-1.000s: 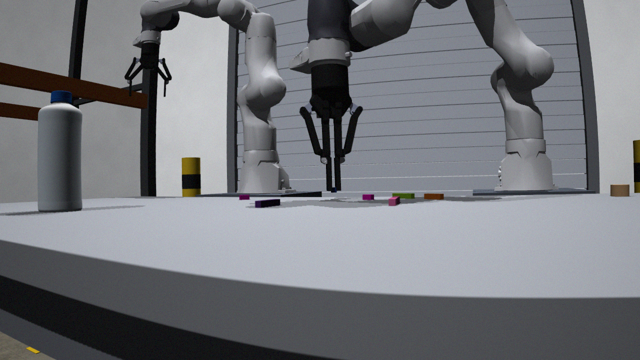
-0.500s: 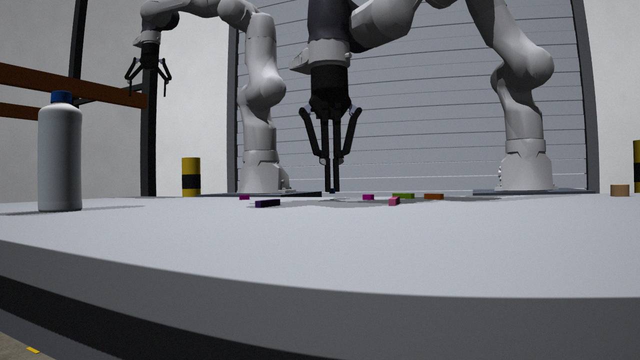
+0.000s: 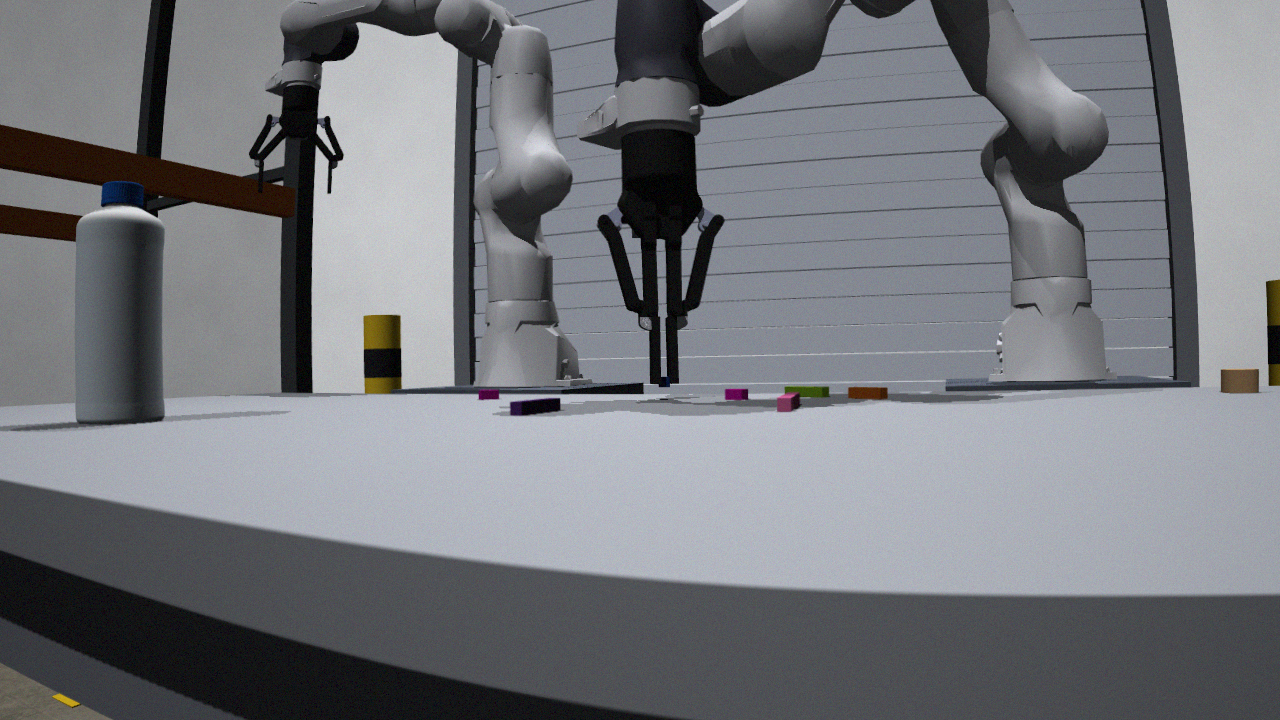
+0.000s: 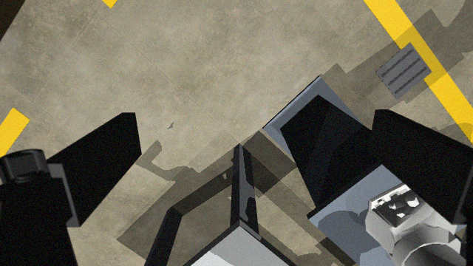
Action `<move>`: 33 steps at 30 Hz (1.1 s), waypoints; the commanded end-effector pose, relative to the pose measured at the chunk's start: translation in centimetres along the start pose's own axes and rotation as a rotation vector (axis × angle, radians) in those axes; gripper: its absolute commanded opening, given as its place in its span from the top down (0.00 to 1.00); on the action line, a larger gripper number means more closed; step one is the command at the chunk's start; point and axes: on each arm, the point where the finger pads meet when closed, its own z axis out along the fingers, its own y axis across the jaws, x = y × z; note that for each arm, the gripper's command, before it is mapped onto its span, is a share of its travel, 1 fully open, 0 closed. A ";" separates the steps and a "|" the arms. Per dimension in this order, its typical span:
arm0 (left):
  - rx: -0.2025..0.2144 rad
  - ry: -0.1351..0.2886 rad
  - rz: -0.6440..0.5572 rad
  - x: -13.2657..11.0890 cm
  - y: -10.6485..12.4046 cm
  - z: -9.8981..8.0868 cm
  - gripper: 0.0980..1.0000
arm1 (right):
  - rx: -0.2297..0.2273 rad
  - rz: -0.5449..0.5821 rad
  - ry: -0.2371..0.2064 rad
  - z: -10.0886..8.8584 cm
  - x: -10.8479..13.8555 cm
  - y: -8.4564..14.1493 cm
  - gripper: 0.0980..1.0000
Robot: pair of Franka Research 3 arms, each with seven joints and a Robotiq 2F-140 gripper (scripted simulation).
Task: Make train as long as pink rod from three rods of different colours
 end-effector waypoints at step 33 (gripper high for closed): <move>0.003 0.001 0.002 0.0 -0.1 1.2 0.97 | -0.002 0.006 -0.002 0.1 -0.1 0.0 0.00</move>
